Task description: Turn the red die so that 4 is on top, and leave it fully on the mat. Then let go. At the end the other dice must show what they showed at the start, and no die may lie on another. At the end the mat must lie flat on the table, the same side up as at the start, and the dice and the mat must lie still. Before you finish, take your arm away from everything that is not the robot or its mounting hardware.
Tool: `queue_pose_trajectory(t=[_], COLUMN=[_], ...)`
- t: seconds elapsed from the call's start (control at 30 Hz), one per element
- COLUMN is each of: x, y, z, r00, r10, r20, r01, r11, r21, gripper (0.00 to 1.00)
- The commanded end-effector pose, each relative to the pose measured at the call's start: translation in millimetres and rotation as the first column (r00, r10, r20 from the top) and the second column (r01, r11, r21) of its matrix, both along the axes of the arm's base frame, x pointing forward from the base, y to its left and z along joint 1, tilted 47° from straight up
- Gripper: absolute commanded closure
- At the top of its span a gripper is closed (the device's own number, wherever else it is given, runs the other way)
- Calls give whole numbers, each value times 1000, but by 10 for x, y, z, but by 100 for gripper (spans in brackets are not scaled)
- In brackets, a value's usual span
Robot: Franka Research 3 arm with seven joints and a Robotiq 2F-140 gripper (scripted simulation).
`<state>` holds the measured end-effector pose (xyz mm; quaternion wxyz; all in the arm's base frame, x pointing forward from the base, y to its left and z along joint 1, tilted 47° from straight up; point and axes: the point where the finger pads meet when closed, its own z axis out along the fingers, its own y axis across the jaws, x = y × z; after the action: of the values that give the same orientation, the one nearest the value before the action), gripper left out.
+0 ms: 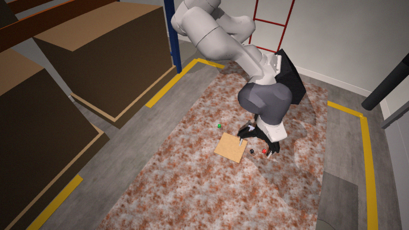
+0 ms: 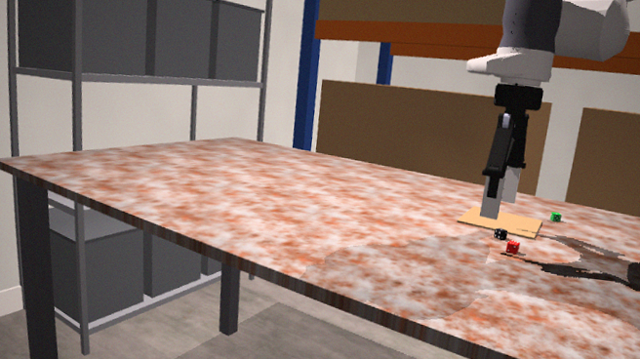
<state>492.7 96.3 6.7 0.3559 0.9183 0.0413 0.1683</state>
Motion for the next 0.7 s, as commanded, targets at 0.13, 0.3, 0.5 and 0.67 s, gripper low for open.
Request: queue_pose_trajectory(t=[0.13, 0.3, 0.5, 0.67], x=[-5, -23, -123, -223], y=[-5, 19, 158, 295], z=[-4, -34, -213, -390], r00=[1000, 1000, 1000, 1000], r10=[-6, -6, -6, -6], r20=[2, 2, 2, 2], r01=[6, 6, 6, 6], r11=[1000, 1000, 1000, 1000], r21=[-2, -2, -2, -2], gripper=[0, 0, 0, 0])
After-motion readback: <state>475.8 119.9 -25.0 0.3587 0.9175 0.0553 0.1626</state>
